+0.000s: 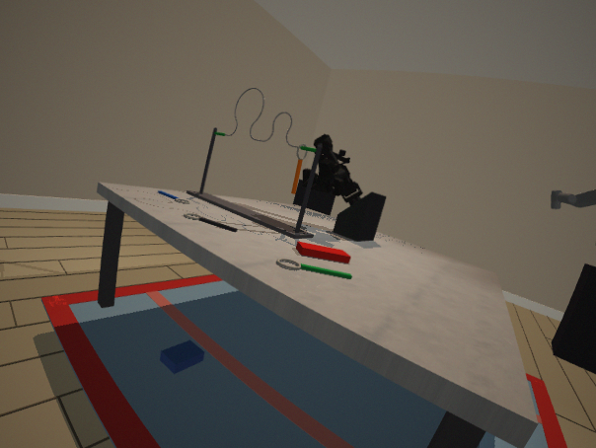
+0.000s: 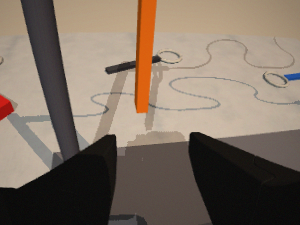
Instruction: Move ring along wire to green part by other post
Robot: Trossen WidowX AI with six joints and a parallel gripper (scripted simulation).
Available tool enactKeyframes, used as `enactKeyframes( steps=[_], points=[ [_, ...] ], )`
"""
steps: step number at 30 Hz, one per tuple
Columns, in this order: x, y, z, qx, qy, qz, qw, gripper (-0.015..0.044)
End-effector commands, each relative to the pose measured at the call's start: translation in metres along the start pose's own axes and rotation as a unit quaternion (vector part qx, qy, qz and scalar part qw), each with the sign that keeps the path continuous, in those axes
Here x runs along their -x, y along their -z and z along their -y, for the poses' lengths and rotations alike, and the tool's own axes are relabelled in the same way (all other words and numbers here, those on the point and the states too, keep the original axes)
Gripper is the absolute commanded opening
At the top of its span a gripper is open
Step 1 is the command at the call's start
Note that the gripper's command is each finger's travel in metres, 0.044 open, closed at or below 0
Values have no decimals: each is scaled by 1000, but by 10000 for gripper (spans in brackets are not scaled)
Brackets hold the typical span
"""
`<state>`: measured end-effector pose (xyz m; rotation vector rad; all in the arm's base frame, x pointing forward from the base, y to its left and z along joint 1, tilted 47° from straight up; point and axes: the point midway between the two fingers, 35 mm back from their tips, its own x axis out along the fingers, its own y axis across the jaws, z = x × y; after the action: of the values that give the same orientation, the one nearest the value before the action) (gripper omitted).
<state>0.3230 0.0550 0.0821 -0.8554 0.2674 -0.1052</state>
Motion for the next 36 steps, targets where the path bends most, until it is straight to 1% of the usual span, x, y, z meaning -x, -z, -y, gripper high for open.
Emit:
enactKeyframes(
  steps=[1,28,30,33,36],
  points=[
    [3,3,0,0,0,-4,1000,160],
    [3,3,0,0,0,-4,1000,160],
    [10,1,0,0,0,0,1000,212],
    [40,6,0,1,0,0,1000,291],
    [47,8,0,1,0,0,1000,370]
  ],
)
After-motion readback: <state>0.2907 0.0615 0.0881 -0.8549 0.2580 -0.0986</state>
